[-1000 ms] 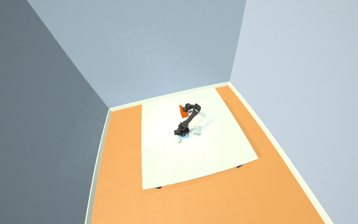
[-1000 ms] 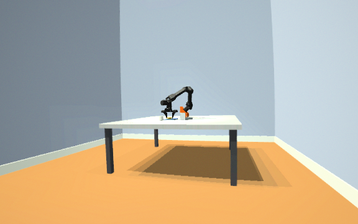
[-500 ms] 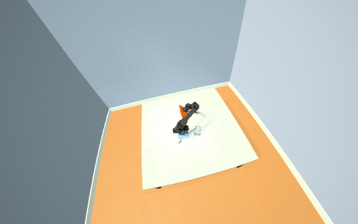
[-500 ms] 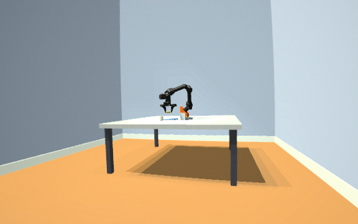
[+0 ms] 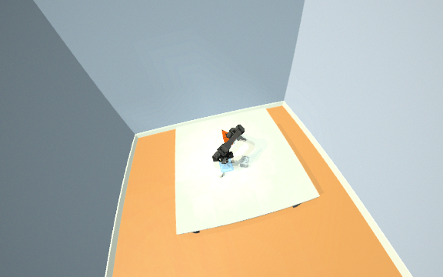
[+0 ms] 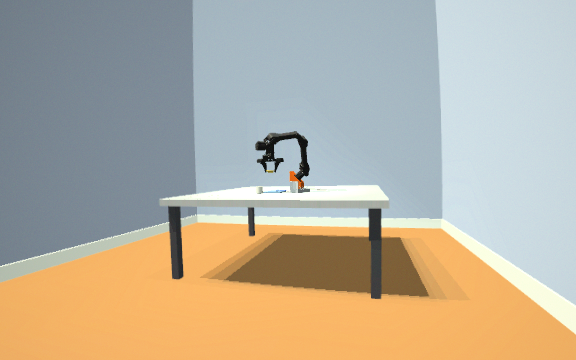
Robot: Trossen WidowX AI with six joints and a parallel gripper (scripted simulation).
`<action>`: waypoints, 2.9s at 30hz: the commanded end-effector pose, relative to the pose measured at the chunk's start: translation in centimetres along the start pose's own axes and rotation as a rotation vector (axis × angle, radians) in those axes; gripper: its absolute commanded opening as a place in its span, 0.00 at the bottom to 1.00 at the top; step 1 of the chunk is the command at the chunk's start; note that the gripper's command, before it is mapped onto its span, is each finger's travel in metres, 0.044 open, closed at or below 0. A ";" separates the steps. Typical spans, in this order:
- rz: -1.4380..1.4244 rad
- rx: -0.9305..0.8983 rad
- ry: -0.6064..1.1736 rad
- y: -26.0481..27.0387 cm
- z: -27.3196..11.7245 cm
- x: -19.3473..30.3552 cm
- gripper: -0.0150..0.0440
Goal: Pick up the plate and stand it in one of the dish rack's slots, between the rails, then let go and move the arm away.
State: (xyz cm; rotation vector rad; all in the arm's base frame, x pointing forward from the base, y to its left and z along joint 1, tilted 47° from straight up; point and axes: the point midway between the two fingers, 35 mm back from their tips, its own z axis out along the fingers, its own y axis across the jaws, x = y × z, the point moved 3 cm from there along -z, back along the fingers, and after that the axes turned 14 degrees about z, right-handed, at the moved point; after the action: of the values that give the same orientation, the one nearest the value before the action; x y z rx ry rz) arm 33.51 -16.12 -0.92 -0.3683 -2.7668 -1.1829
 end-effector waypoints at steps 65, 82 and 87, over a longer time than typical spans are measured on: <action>1.834 -0.051 -0.066 20.8 -4.0 15.8 0.25; 1.920 0.035 -0.145 21.0 -2.0 17.7 0.25; 1.841 0.132 -0.239 20.3 -0.4 17.8 0.25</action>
State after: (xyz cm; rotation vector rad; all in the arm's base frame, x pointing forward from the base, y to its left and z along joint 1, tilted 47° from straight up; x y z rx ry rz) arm 22.00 -0.01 17.81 -2.2366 -1.2118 -0.3784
